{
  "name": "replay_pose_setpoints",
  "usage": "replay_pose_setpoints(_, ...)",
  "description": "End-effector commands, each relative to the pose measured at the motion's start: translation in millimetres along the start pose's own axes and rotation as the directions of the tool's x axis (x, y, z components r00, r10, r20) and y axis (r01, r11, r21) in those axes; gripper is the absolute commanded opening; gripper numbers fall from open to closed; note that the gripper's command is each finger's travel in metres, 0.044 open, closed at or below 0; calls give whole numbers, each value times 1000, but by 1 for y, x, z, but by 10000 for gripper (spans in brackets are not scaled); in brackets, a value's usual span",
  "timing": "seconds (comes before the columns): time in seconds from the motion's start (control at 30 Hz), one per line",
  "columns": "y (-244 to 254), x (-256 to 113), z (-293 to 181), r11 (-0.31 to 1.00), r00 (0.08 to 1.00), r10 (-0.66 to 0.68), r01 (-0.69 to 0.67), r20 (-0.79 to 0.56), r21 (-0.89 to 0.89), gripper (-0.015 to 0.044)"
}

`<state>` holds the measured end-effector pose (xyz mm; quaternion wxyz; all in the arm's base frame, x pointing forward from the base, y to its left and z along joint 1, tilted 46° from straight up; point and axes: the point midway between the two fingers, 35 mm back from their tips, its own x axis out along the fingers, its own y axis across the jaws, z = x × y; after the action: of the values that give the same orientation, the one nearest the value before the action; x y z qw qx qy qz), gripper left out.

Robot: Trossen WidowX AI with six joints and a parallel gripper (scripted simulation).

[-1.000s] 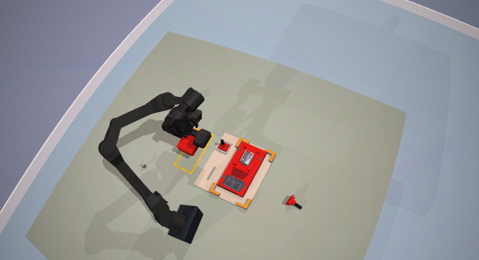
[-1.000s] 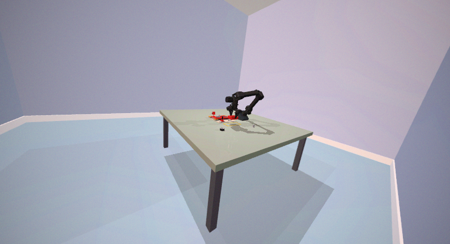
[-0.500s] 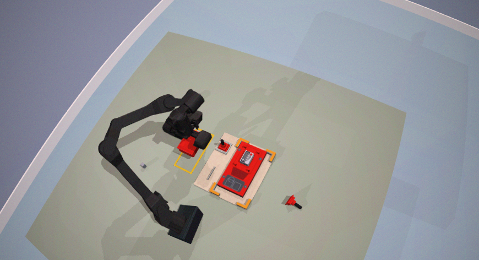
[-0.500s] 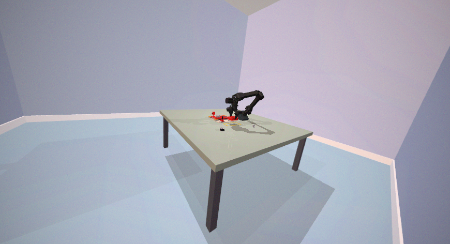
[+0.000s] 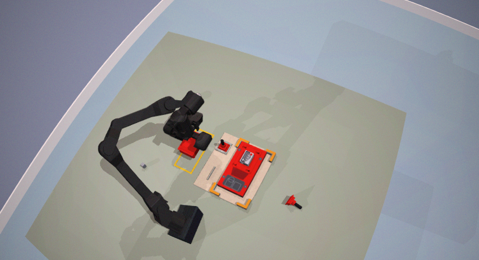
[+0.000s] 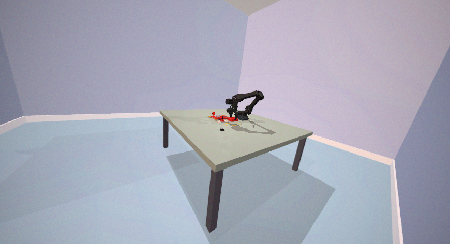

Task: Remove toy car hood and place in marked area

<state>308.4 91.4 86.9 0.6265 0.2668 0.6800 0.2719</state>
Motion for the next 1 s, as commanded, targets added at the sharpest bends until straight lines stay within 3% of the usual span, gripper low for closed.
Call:
replay_pose_setpoints(0.0, 1, 4, -1, 1000, 1000, 6, -6, 0, 5, 0)
replay_pose_setpoints(0.97, 1, 21, -3, 1000, 1000, 9, -9, -1, 4, 0)
